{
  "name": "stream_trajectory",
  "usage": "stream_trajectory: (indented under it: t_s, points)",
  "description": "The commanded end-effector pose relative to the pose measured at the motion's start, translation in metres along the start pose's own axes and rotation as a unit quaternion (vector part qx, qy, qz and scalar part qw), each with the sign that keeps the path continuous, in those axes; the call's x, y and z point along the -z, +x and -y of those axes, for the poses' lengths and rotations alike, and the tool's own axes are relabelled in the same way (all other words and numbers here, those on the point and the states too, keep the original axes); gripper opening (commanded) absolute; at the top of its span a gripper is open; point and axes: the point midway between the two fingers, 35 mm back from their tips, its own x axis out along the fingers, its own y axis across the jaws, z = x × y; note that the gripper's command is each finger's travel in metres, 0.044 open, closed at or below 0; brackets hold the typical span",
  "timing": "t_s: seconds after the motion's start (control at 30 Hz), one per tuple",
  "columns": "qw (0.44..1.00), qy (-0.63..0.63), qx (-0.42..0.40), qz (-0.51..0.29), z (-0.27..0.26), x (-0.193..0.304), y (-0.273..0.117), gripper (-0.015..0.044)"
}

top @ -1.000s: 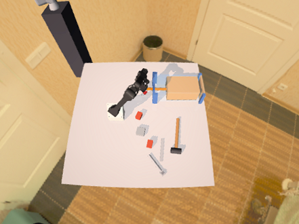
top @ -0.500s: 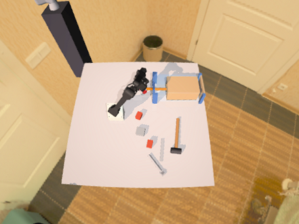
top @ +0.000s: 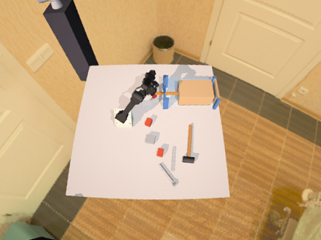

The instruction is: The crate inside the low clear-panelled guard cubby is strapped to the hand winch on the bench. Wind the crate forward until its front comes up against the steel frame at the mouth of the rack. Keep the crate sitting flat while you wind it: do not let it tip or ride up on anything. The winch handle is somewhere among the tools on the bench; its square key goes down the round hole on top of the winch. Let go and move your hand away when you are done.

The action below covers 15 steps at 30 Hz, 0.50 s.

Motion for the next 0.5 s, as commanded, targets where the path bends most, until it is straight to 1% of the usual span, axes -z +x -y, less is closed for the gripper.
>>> stream_trajectory:
  t_s: [0.0,0.2,0.47]
  points:
    - [1.000,0.018,0.001,0.001,0.0016,0.0003,0.0011,0.0000]
    - [0.999,0.042,0.003,0.001,0.0038,0.0006,0.0019,0.0000]
    - [0.999,0.039,0.003,0.002,0.0031,0.0008,0.0067,0.0000]
